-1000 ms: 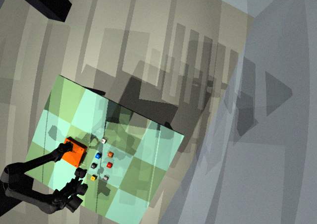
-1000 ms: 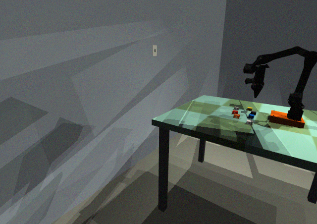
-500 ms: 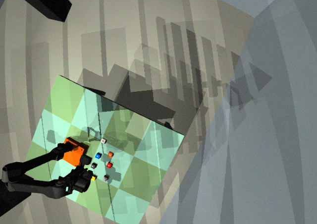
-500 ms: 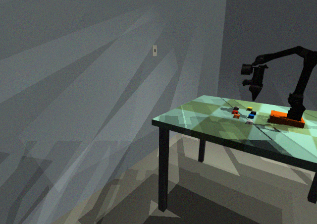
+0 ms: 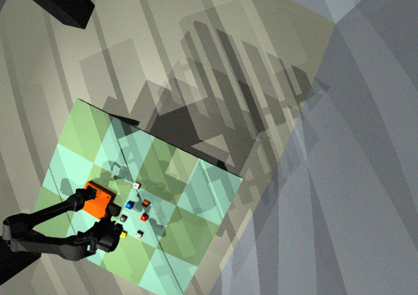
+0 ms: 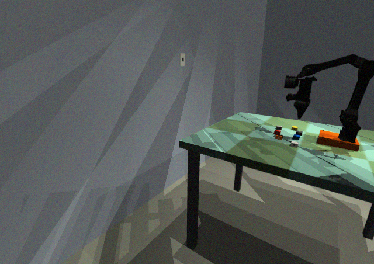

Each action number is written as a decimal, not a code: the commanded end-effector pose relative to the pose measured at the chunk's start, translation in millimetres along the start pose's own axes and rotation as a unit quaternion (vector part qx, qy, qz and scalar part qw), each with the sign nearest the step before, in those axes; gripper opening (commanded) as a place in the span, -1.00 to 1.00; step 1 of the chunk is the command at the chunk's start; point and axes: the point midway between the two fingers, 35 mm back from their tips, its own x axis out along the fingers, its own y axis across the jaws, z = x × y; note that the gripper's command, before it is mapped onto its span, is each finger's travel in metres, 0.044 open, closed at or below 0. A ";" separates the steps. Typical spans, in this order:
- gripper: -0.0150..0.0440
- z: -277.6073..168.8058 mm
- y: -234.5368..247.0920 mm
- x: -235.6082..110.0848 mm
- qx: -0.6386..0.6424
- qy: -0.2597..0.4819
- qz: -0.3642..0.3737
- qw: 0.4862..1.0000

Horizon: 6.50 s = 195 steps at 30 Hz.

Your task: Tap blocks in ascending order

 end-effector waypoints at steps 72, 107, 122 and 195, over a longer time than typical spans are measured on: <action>0.86 111.0 -21.7 -1.8 0.002 -0.005 0.002 1.000; 0.86 120.3 -143.1 -2.5 0.002 -0.004 -0.004 1.000; 0.86 120.3 -143.1 -2.5 0.002 -0.004 -0.004 1.000; -0.42 -8.7 136.9 99.4 0.001 0.001 0.007 1.000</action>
